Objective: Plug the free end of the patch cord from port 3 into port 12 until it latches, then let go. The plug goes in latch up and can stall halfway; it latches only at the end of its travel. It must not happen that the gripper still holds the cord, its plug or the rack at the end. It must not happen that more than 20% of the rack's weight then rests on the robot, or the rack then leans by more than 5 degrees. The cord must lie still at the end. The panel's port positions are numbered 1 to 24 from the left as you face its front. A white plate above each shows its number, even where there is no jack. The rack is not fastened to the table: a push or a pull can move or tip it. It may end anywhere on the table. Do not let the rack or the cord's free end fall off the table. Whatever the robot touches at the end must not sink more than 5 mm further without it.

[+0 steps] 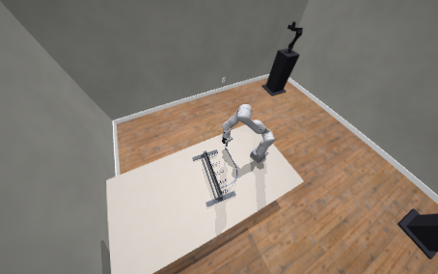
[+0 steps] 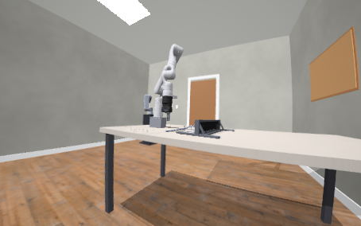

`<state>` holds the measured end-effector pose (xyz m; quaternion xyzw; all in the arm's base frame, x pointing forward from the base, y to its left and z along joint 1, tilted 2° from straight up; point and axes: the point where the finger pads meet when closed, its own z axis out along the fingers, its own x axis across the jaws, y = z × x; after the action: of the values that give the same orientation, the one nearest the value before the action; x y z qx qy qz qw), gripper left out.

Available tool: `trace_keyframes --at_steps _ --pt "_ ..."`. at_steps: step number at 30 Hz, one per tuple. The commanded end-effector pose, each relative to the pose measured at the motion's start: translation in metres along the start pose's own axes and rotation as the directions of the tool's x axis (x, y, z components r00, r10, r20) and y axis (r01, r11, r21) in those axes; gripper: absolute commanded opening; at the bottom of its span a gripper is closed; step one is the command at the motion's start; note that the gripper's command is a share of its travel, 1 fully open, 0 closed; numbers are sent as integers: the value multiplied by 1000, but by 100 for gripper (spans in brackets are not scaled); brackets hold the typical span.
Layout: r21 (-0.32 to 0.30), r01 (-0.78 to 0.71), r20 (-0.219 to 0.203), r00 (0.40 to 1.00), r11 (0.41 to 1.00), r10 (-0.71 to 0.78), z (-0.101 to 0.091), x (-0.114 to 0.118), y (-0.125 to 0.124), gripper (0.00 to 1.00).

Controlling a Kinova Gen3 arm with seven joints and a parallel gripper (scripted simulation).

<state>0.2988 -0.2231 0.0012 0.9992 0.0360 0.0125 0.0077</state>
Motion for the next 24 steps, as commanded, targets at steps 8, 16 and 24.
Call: trace_keyframes --at_steps 8,16,24 --pt "-62 140 -9 990 988 -140 -8 27 -22 0" --pt "-126 269 -15 962 955 -272 -17 51 -43 0" --pt "-230 458 -22 880 859 -475 -35 88 -86 0"
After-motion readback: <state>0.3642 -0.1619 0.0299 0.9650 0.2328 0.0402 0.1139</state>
